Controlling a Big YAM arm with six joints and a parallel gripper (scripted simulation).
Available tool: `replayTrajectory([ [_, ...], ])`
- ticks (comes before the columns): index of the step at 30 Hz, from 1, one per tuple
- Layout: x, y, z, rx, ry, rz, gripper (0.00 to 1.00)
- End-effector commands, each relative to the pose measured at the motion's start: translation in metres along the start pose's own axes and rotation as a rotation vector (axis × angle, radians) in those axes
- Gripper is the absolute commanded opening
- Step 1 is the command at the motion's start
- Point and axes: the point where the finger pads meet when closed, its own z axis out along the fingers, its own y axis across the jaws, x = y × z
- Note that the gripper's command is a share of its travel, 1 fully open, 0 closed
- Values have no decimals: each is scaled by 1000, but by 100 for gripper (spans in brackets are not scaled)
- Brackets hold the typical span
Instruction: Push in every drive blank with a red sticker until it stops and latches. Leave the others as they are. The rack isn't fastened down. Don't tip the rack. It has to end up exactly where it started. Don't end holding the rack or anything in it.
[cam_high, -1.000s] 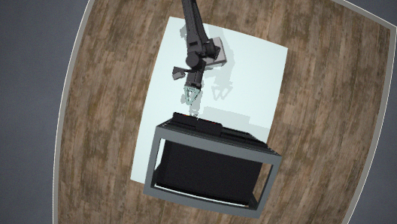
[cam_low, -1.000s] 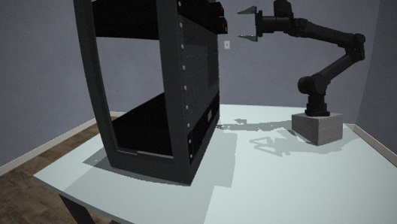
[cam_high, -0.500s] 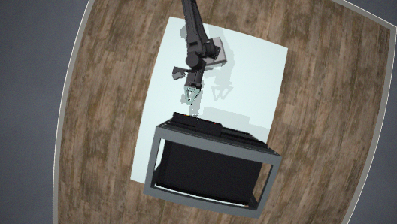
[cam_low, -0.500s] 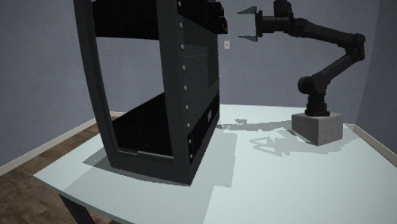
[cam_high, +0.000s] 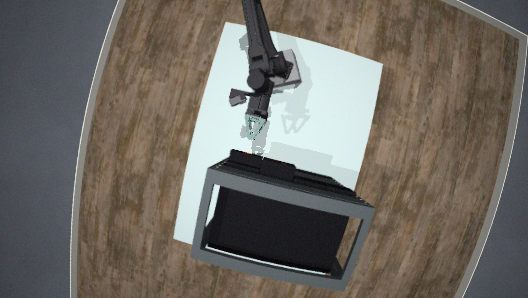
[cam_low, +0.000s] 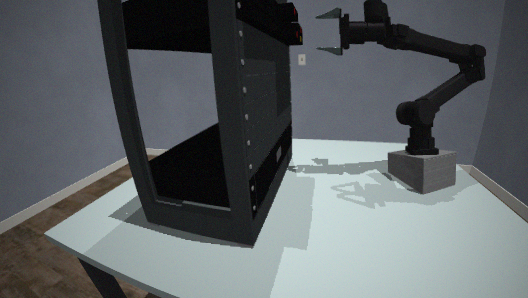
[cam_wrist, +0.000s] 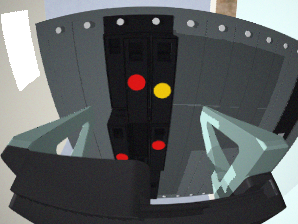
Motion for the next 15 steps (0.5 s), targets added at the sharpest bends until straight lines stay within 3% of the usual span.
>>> replayTrajectory([
  [1, -4, 18, -1, -20, 2, 24, 100],
  [2, -4, 18, -1, -20, 2, 24, 100],
  [3, -4, 18, -1, -20, 2, 24, 0],
  [15, -4, 18, -1, -20, 2, 24, 0],
])
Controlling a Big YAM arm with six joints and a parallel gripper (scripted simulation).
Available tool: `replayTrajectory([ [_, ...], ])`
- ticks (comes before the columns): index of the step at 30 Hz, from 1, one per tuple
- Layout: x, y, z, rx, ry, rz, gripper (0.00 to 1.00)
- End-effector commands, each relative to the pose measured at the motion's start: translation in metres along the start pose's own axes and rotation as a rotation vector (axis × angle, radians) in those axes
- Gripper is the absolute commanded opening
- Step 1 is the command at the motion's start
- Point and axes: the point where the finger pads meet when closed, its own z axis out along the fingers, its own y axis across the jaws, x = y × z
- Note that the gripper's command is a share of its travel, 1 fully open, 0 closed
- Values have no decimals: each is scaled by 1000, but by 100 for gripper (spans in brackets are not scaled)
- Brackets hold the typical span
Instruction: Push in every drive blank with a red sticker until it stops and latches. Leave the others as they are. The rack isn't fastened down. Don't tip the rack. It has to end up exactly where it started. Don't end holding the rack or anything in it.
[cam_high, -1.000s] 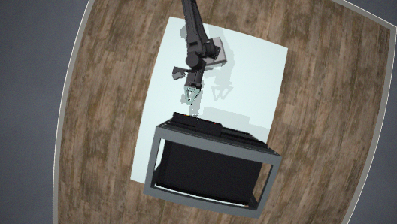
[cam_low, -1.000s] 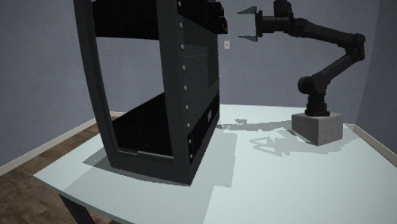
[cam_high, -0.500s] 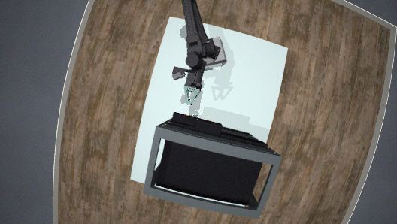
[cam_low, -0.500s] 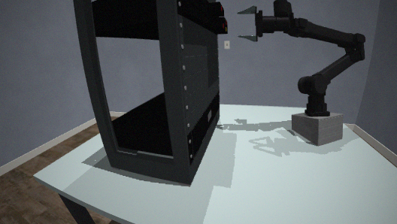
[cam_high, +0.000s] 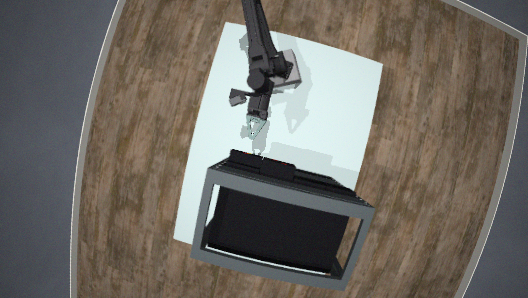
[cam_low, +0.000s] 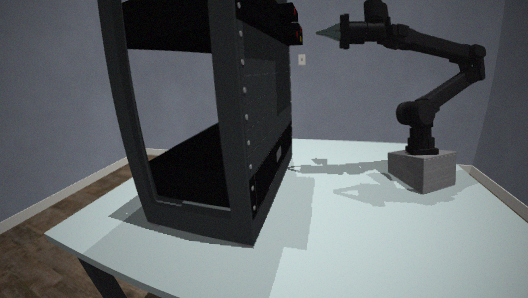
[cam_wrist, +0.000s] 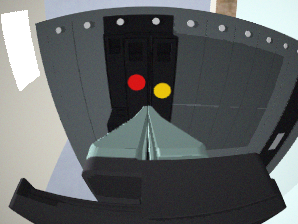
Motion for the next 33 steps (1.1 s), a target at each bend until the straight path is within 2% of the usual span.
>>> replayTrajectory([
  [1, -4, 18, -1, -20, 2, 24, 0],
  [22, -3, 17, -1, -20, 2, 24, 0],
  [26, 5, 3, -1, 1, 11, 11, 0],
  [33, 19, 0, -2, -8, 9, -3, 0],
])
